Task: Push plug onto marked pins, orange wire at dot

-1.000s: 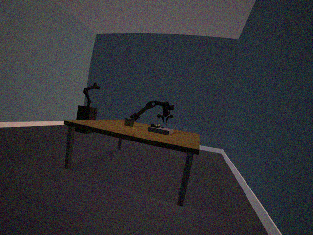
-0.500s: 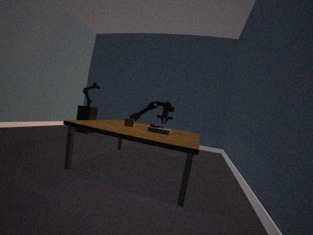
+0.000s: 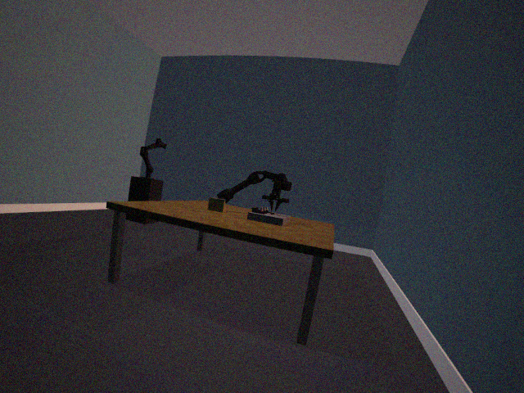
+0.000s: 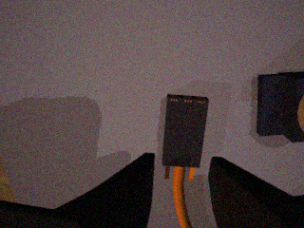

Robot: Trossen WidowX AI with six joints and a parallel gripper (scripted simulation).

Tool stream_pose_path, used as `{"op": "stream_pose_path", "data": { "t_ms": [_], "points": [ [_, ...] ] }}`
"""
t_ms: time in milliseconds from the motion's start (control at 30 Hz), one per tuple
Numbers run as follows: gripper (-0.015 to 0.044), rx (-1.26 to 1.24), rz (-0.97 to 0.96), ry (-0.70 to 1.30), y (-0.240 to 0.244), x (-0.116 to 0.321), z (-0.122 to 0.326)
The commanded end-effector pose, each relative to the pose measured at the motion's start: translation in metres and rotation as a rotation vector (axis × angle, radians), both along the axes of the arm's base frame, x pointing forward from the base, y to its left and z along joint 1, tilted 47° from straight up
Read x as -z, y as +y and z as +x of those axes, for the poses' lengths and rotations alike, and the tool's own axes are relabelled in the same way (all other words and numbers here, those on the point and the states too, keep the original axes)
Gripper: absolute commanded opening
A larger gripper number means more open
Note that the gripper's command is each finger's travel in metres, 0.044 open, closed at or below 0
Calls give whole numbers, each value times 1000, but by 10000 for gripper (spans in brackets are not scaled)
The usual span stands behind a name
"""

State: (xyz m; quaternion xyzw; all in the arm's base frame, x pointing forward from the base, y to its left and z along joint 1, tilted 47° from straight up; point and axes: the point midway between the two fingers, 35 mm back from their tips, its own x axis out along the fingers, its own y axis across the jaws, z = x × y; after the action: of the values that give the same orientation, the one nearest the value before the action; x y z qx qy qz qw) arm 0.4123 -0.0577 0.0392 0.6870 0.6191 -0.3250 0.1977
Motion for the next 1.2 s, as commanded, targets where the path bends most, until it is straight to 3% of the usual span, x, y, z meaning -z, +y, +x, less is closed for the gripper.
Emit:
{"op": "stream_pose_path", "data": {
  "t_ms": [0, 433, 500, 733, 1167],
  "points": [
    [115, 1, 7, 8, 6, 5, -1],
    [115, 1, 7, 8, 17, 15, -1],
    [62, 1, 7, 8, 17, 15, -1],
    [0, 1, 7, 8, 16, 14, -1],
    [0, 27, 8, 22, -18, -18, -1]
  ]
}}
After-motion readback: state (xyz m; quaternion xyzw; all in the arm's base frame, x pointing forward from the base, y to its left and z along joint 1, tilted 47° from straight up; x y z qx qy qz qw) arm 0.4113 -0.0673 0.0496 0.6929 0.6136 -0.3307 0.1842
